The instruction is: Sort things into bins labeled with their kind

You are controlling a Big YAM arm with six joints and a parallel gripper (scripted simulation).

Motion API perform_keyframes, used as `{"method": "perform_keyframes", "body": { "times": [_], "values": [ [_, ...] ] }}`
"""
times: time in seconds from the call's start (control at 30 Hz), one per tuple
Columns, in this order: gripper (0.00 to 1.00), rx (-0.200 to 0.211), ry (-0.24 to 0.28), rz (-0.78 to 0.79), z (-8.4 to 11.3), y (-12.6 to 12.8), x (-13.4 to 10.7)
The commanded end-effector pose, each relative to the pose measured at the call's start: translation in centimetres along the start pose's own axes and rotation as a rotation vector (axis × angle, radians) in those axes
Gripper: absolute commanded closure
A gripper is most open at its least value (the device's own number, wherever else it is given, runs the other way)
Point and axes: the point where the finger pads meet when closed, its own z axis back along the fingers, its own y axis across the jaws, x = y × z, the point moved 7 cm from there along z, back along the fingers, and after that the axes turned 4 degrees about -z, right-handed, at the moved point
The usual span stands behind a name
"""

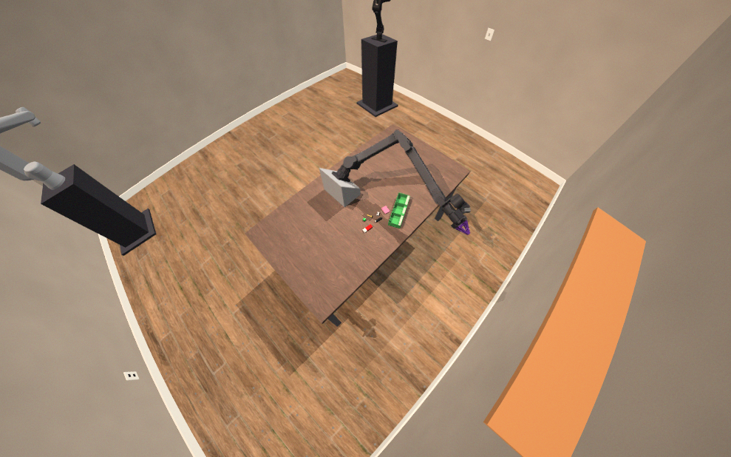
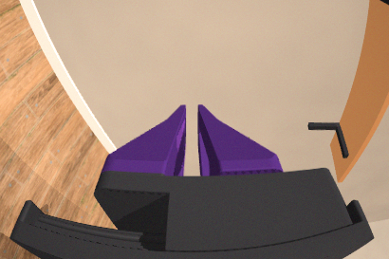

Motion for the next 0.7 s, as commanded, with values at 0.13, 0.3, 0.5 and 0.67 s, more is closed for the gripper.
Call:
{"method": "perform_keyframes", "body": {
  "times": [0.13,0.3,0.5,0.67],
  "values": [
    [0.92,0.016,0.097,-0.015,2.7,-5.4,-2.6],
    [0.92,0.074,0.181,-0.036,4.3,-6.0,-5.7],
    [0.92,0.133,0.263,-0.063,6.1,-6.4,-8.4],
    [0.92,0.191,0.343,-0.098,7.8,-6.7,-10.6]
  ]
}}
